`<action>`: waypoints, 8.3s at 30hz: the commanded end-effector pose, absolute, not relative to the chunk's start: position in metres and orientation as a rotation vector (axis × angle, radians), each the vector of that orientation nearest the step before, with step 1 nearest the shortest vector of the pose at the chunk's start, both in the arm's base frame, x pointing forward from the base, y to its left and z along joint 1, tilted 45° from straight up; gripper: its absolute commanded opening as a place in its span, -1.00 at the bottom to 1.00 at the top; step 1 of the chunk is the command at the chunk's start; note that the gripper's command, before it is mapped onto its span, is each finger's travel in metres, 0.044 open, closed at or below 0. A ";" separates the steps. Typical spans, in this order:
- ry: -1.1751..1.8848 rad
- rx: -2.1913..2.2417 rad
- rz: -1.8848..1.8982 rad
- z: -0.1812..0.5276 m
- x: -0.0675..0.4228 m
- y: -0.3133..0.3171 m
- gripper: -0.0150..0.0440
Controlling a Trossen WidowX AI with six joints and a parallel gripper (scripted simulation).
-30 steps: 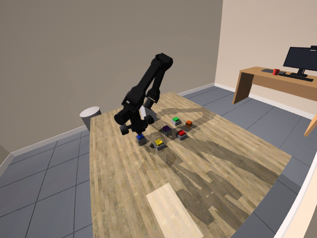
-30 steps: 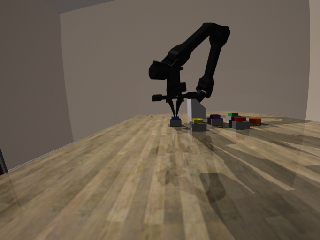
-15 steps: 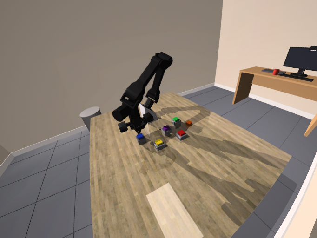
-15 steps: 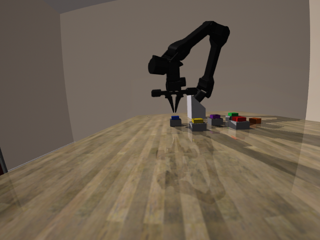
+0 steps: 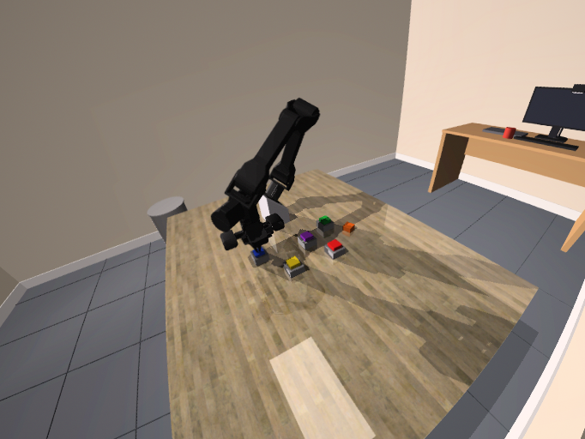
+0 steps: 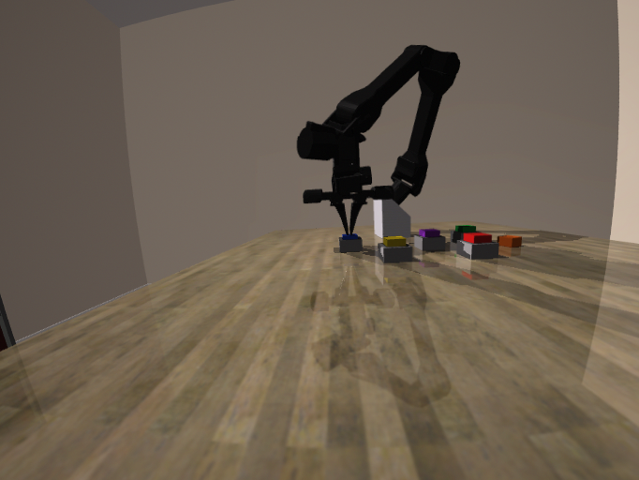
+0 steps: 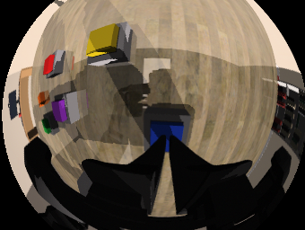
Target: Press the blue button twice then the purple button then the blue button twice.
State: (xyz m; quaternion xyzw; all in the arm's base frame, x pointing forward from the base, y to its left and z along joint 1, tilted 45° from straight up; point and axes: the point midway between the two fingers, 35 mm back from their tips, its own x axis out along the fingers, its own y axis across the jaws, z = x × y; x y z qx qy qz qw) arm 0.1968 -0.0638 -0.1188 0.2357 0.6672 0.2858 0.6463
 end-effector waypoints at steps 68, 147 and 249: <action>1.518 0.554 0.658 0.007 0.214 0.051 -0.42; 1.519 0.544 0.648 -0.104 0.197 -0.077 -0.42; 1.530 0.521 0.568 0.064 0.278 0.020 0.82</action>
